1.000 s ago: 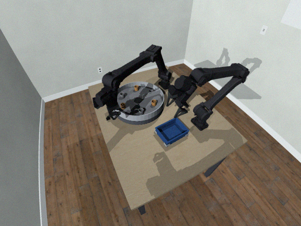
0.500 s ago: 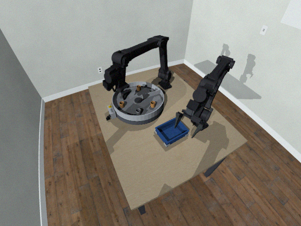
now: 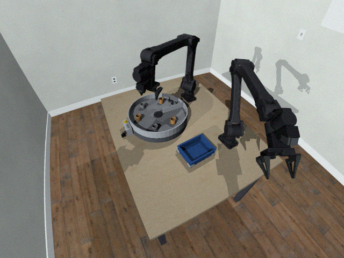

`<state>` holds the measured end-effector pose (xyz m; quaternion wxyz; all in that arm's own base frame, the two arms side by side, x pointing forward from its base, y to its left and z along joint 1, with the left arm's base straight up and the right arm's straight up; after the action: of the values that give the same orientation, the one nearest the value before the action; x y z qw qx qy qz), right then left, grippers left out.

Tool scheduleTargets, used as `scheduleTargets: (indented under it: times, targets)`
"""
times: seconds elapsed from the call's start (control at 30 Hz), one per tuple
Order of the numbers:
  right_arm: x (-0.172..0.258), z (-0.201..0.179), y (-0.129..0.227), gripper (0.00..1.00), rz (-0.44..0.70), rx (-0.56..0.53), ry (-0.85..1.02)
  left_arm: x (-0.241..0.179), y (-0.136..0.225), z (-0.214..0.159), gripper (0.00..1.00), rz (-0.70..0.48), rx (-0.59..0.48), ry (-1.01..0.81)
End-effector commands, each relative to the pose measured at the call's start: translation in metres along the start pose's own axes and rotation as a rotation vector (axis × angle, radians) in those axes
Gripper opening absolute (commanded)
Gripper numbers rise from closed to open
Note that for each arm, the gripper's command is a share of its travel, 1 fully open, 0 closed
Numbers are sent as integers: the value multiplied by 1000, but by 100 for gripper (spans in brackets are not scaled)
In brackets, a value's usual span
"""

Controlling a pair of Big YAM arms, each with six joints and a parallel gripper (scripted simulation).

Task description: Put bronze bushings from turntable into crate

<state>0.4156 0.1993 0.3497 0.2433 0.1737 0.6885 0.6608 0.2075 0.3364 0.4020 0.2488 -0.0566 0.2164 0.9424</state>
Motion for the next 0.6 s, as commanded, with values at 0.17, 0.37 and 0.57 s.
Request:
scheduleTargets:
  times: [0.17,0.37,0.57]
  targets:
    - [21,-56,15,100,7,-35,257,84,-9,103,100,167,-286,87]
    - [44,-97,10,100,35,-30,408,154,4,134,100,304,-417,115]
    - [68,-136,0,100,56,-37,559,187,15,146,100,371,-479,123]
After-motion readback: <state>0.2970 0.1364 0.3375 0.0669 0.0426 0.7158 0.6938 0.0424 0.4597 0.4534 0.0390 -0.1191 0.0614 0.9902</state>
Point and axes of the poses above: on each arm, the point where the finger pads meet when closed, its own y axis back along the fingers, its own x axis across the jaws, z = x × y, the point moved 7 cm from there along y, back along the fingers, and after that the axes turned 15 degrees about y, right-handed, at the moved point
